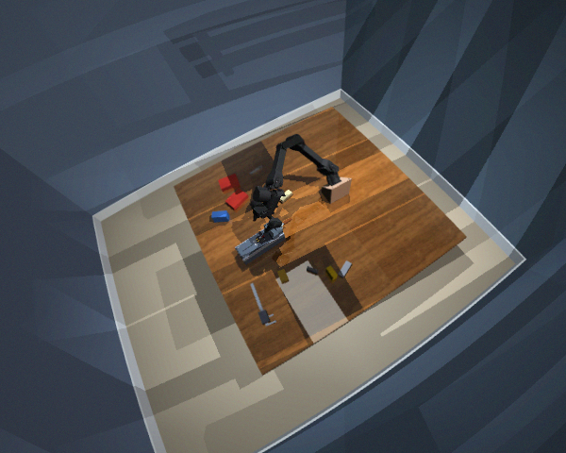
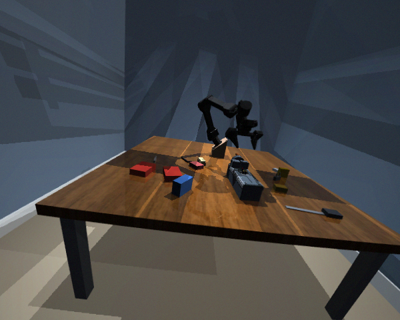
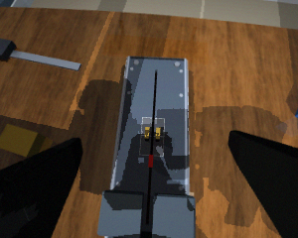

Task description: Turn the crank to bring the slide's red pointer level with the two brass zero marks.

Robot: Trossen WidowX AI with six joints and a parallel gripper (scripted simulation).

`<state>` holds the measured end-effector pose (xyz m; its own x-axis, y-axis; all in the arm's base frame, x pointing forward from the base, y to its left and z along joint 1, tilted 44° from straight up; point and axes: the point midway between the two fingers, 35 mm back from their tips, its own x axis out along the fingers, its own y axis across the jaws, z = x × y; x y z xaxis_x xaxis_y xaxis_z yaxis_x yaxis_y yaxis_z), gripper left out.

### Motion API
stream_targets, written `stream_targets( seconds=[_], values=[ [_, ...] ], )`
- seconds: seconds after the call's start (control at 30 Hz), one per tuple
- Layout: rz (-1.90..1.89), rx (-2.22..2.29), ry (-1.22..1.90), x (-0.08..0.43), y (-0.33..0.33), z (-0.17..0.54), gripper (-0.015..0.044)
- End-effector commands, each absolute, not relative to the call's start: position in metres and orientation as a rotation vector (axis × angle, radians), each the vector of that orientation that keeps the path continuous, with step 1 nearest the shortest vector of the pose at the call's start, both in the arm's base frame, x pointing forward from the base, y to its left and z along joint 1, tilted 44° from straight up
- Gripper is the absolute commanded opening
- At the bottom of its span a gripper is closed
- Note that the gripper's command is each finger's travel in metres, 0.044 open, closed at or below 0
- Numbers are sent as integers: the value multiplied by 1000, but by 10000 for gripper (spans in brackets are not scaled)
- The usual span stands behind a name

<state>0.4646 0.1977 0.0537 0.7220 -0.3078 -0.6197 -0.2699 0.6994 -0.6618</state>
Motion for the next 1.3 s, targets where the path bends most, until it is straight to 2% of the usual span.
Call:
stream_targets(
  seconds=[0.0, 0.17, 0.8, 1.27],
  values=[
    [-36, -831, 800, 468, 177, 34, 440],
    [-37, -833, 799, 470, 160, 16, 440],
    [-37, -833, 799, 470, 160, 16, 440],
    [-46, -824, 793, 457, 199, 58, 440]
  ],
)
